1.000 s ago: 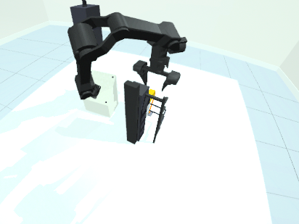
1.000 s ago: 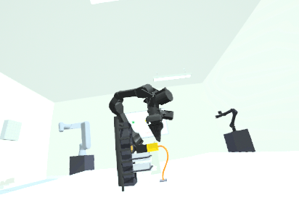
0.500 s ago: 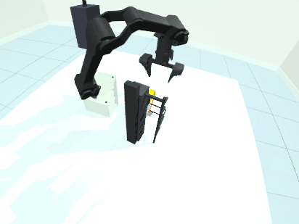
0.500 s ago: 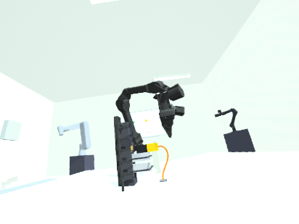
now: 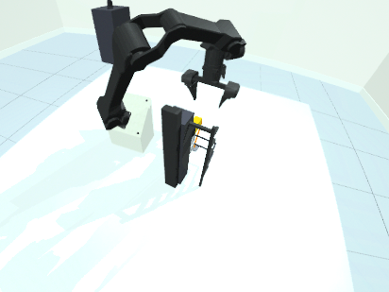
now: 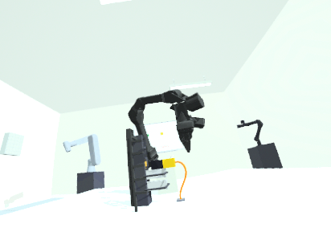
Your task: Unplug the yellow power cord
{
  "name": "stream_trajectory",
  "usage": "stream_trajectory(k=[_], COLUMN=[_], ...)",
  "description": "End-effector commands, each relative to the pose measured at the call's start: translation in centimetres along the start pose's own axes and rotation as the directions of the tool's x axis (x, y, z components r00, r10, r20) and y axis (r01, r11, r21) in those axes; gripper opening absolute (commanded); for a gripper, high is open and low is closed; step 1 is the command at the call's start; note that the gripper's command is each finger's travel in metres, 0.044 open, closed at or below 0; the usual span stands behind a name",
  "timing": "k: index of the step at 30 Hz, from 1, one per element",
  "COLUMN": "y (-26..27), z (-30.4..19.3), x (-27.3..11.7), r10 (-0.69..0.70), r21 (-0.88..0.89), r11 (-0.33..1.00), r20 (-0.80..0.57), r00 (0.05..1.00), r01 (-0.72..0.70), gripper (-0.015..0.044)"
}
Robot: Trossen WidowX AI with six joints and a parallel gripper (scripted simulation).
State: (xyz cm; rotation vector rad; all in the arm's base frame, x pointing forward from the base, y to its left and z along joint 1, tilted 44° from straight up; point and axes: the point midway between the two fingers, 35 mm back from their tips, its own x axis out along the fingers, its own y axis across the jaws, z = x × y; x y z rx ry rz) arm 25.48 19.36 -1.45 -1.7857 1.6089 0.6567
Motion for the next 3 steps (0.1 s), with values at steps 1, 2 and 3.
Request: stream_trajectory(k=[1, 2, 3], y=[0.10, 0.10, 0.10], z=[0.02, 0.02, 0.02], x=[-0.01, -0.01, -0.01], r10=[0.006, 0.006, 0.006], r21=[0.004, 0.004, 0.004], r11=[1.000, 1.000, 1.000], r20=[0.001, 0.001, 0.001], r00=[1.000, 1.000, 1.000], r01=[-0.006, -0.006, -0.006], gripper=[0.0440, 0.0440, 0.0440])
